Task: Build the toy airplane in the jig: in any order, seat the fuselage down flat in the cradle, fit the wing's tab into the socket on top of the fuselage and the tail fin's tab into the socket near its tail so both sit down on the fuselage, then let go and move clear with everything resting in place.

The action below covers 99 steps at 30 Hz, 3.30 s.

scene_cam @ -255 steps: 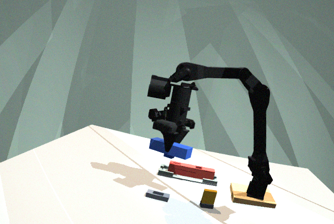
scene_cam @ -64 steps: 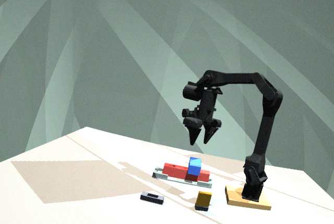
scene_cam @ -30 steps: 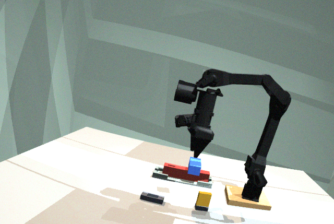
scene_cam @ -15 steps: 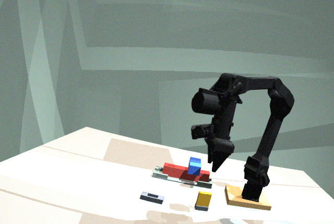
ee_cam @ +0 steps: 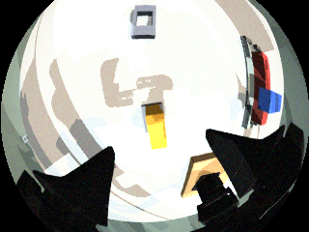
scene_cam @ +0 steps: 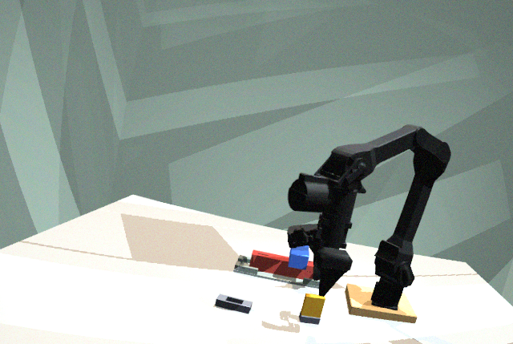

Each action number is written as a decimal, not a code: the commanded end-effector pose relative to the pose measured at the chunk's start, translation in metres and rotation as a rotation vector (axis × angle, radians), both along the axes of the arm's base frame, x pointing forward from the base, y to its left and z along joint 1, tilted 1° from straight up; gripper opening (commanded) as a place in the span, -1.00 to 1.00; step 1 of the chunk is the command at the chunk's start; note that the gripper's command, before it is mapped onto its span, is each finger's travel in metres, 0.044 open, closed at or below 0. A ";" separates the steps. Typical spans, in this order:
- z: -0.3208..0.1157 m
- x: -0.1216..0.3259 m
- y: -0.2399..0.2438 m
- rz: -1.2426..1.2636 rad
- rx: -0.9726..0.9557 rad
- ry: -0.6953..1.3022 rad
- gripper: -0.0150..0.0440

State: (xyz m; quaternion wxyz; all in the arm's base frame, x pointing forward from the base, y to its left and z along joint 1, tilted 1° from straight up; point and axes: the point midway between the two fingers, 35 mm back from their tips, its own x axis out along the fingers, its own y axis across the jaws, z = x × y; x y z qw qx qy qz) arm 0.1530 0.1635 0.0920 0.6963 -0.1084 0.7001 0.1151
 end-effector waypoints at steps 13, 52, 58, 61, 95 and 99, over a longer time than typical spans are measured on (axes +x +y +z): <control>-0.025 0.001 0.002 -0.004 0.003 -0.001 1.00; -0.054 0.000 0.001 -0.004 0.003 -0.001 -0.43; -0.052 0.002 0.002 -0.004 0.008 -0.013 -0.49; -0.047 0.007 0.003 -0.003 0.016 -0.037 -0.49; 0.048 0.008 0.005 -0.004 0.010 -0.018 -0.49; 0.061 0.005 0.003 -0.004 0.007 -0.011 -0.49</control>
